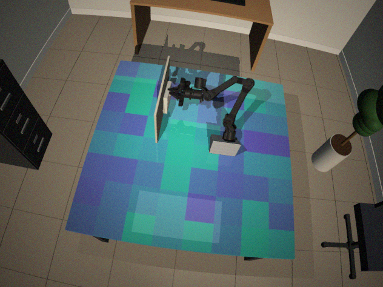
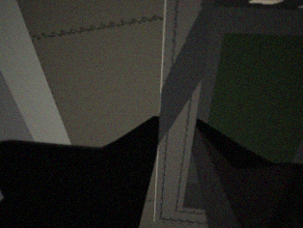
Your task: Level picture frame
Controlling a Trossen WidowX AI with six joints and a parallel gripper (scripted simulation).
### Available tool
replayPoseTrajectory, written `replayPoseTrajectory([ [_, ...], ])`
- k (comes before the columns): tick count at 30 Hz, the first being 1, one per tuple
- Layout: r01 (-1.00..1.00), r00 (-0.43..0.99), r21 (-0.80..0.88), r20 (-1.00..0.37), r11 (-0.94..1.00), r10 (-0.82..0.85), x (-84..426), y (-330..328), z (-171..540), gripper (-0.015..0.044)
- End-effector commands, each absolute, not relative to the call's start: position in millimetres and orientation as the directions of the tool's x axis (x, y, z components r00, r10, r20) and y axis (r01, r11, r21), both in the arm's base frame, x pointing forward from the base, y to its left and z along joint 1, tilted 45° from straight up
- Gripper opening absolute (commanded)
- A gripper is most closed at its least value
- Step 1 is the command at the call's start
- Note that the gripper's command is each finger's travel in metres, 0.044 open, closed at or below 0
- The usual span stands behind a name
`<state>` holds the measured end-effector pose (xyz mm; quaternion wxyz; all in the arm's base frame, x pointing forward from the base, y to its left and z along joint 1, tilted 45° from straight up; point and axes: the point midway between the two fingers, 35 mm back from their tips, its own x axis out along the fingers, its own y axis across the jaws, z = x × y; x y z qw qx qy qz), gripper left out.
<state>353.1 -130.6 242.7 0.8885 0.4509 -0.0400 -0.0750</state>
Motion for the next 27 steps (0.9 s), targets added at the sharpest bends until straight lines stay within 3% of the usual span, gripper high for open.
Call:
replayPoseTrajectory([
  [1, 0.079, 0.987, 0.802, 0.022, 0.592, -0.162, 353.4, -127.9, 250.6, 0.0],
  [27, 0.079, 0.987, 0.802, 0.022, 0.592, -0.162, 353.4, -128.6, 248.4, 0.0],
])
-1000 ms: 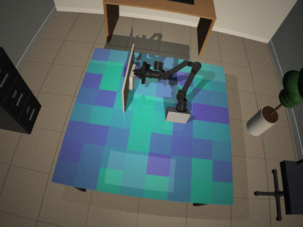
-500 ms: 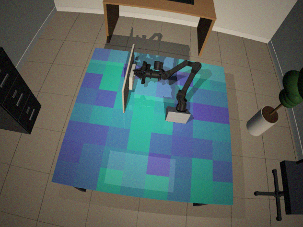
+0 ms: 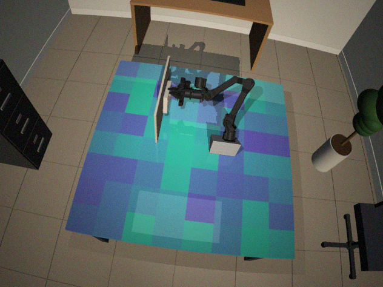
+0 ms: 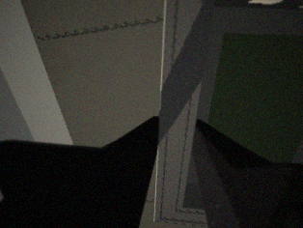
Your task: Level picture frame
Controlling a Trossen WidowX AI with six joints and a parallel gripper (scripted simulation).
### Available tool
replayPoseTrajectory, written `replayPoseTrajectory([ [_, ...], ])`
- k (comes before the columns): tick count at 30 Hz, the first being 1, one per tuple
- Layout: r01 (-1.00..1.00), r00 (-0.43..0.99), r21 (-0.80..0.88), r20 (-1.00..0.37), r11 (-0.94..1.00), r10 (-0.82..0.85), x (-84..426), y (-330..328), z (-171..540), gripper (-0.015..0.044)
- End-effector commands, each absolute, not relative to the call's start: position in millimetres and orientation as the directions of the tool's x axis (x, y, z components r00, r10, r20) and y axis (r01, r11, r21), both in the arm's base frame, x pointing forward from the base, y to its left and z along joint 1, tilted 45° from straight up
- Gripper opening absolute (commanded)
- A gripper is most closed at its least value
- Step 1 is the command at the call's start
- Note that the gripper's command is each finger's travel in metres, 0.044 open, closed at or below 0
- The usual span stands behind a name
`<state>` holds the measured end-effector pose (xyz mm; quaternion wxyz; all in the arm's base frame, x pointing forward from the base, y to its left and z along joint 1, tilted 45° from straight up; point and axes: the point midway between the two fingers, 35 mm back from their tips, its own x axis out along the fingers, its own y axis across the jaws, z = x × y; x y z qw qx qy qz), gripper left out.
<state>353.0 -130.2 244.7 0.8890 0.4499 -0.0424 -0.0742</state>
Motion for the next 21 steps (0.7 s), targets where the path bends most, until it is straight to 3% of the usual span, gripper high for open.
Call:
replayPoseTrajectory([
  [1, 0.079, 0.987, 0.802, 0.022, 0.592, -0.162, 353.4, -128.5, 248.2, 0.0],
  [21, 0.079, 0.987, 0.802, 0.022, 0.592, -0.162, 353.7, -127.0, 246.9, 0.0],
])
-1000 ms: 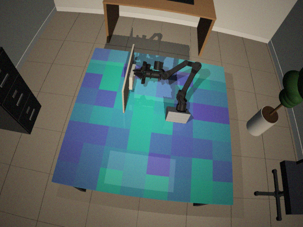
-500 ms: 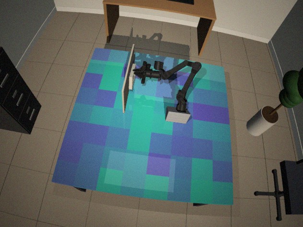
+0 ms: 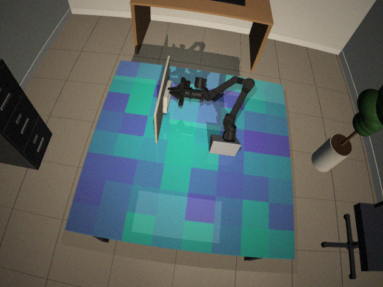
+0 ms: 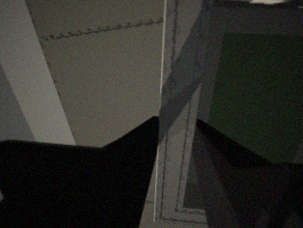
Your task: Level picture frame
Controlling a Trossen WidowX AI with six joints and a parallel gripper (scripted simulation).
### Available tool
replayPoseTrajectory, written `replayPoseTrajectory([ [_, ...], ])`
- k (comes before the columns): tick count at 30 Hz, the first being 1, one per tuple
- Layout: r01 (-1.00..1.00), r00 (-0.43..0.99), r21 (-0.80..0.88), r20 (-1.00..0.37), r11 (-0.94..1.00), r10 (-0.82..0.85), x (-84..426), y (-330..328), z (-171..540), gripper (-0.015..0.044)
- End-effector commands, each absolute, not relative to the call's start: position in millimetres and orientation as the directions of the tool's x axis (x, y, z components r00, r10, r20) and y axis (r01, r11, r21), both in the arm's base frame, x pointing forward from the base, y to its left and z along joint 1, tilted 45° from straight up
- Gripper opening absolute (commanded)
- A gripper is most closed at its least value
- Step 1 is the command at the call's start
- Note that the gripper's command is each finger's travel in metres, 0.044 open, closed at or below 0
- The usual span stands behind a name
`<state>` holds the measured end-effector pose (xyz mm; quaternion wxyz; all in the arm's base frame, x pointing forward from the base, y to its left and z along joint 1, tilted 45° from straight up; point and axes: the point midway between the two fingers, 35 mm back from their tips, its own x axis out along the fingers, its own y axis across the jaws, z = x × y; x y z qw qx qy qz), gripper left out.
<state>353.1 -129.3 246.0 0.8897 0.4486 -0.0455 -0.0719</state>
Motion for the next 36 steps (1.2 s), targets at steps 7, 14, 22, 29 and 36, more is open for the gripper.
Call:
replayPoseTrajectory([
  [7, 0.079, 0.987, 0.802, 0.022, 0.592, -0.162, 354.1, -124.7, 245.1, 0.0],
  [14, 0.079, 0.987, 0.802, 0.022, 0.592, -0.162, 354.3, -123.4, 244.1, 0.0],
  [22, 0.079, 0.987, 0.802, 0.022, 0.592, -0.162, 354.3, -123.4, 244.1, 0.0],
  [29, 0.079, 0.987, 0.802, 0.022, 0.592, -0.162, 354.4, -122.8, 243.7, 0.0],
  [36, 0.079, 0.987, 0.802, 0.022, 0.592, -0.162, 354.5, -122.6, 243.5, 0.0],
])
